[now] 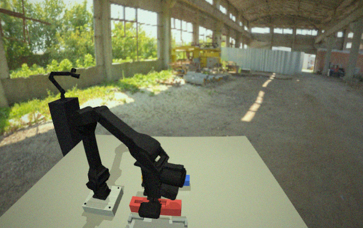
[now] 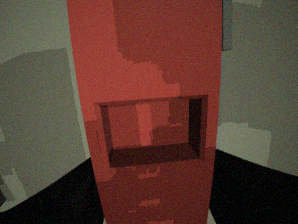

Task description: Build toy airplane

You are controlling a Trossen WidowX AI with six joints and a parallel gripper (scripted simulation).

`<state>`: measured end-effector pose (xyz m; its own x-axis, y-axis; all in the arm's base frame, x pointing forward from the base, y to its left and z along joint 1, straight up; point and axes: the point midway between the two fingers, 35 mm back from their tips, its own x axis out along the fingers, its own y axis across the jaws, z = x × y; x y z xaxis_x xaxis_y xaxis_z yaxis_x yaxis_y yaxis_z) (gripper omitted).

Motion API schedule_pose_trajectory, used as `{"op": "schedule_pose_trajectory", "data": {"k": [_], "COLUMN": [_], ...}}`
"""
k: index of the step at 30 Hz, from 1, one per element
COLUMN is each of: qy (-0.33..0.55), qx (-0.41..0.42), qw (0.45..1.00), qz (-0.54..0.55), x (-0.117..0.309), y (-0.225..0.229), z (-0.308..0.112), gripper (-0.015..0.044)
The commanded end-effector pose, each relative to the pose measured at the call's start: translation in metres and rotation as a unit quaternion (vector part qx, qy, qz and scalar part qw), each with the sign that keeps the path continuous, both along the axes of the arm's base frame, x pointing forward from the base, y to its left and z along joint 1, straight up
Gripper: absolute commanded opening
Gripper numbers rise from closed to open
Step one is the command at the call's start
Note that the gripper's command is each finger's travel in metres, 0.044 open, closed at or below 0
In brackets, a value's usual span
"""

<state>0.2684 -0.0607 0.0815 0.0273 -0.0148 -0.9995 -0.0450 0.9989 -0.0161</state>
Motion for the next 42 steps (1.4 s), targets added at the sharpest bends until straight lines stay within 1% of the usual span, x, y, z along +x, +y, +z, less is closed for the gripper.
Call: {"op": "schedule_pose_trajectory", "data": {"k": [1, 9, 16, 17, 29, 42], "qy": [0.0, 0.001, 0.001, 0.001, 0.001, 0.001], "qx": [0.001, 0.0, 0.0, 0.0, 0.0, 0.0], "qw": [1.0, 1.0, 1.0, 1.0, 1.0, 1.0], "qz": [0.004, 0.005, 0.005, 0.005, 0.005, 0.005], "x": [-0.004, -0.011, -0.011, -0.011, -0.011, -0.009], "y": [-0.01, -0.028, -0.028, -0.028, -0.028, -0.029], "z": [-0.006, -0.015, -0.015, -0.015, -0.016, -0.037], "gripper": [0.0, 0.0, 0.0184, 0.0196, 0.0196, 0.0196]}}
